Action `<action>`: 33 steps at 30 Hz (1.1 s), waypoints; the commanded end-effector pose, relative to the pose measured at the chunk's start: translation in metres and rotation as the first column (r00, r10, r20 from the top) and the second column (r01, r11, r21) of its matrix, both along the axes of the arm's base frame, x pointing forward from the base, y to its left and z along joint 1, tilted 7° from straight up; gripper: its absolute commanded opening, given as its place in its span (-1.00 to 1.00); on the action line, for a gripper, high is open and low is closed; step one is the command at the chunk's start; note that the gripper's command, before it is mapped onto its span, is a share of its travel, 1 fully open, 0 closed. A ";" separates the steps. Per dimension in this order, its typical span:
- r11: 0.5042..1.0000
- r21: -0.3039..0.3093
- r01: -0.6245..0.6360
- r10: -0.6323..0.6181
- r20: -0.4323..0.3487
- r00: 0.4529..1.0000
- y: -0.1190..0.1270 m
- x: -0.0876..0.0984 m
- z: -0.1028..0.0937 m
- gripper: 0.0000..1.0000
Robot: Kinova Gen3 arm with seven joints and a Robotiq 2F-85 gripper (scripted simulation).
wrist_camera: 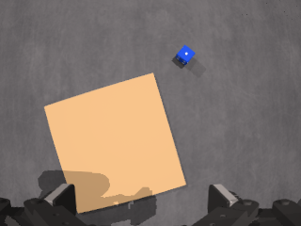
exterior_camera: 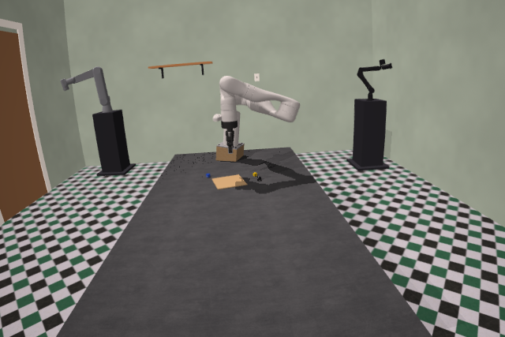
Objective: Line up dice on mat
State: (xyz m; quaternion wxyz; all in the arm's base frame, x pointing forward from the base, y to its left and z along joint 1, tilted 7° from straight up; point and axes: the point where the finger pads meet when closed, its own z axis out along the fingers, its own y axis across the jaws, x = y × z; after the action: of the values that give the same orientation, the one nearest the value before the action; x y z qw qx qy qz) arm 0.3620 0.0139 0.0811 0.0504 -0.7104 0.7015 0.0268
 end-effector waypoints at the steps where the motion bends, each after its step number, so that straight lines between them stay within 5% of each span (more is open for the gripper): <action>1: 0.993 0.007 0.120 -0.120 -0.005 0.993 -0.029 -0.003 -0.001 1.00; 6: 0.928 0.013 0.373 -0.373 -0.037 0.927 -0.078 -0.022 -0.010 1.00; 15: 0.789 0.013 0.615 -0.612 -0.074 0.787 -0.124 -0.048 -0.019 1.00; 33: 0.779 0.013 0.627 -0.625 -0.076 0.777 -0.126 -0.050 -0.019 1.00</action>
State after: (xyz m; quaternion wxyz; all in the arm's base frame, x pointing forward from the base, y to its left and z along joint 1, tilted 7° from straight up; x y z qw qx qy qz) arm 0.3120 -0.1124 0.0616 0.0454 -0.4350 0.8981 0.0459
